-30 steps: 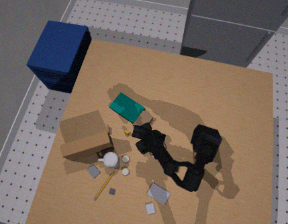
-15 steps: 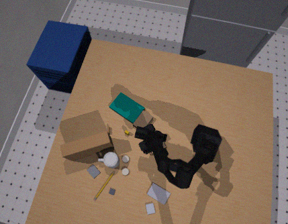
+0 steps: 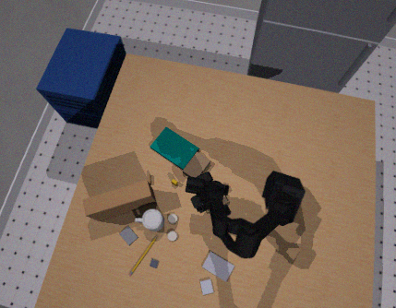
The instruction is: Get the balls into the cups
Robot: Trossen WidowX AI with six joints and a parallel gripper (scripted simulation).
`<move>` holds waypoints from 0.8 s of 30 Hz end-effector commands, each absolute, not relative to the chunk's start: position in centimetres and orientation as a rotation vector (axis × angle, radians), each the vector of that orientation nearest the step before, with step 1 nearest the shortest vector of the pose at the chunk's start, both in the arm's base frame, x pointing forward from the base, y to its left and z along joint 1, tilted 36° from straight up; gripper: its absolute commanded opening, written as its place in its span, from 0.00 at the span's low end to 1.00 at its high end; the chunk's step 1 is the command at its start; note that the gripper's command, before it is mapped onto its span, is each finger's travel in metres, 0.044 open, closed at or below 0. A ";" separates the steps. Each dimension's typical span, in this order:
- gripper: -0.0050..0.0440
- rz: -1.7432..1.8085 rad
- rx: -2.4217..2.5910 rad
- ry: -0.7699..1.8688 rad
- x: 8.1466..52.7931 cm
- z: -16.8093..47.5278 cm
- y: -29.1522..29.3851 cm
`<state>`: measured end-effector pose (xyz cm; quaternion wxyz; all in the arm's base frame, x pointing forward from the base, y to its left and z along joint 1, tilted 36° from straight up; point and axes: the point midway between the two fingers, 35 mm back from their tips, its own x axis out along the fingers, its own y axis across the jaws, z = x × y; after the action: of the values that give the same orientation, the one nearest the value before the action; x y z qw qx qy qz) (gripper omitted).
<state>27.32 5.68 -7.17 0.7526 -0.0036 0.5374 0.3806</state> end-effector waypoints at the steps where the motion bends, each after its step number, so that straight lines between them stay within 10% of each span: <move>1: 1.00 0.831 -0.001 1.187 27.2 -8.0 6.2; 24: 1.00 0.832 -0.001 1.186 27.5 -10.3 7.8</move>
<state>27.65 7.64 -9.92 0.7515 -0.0026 0.5382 0.3816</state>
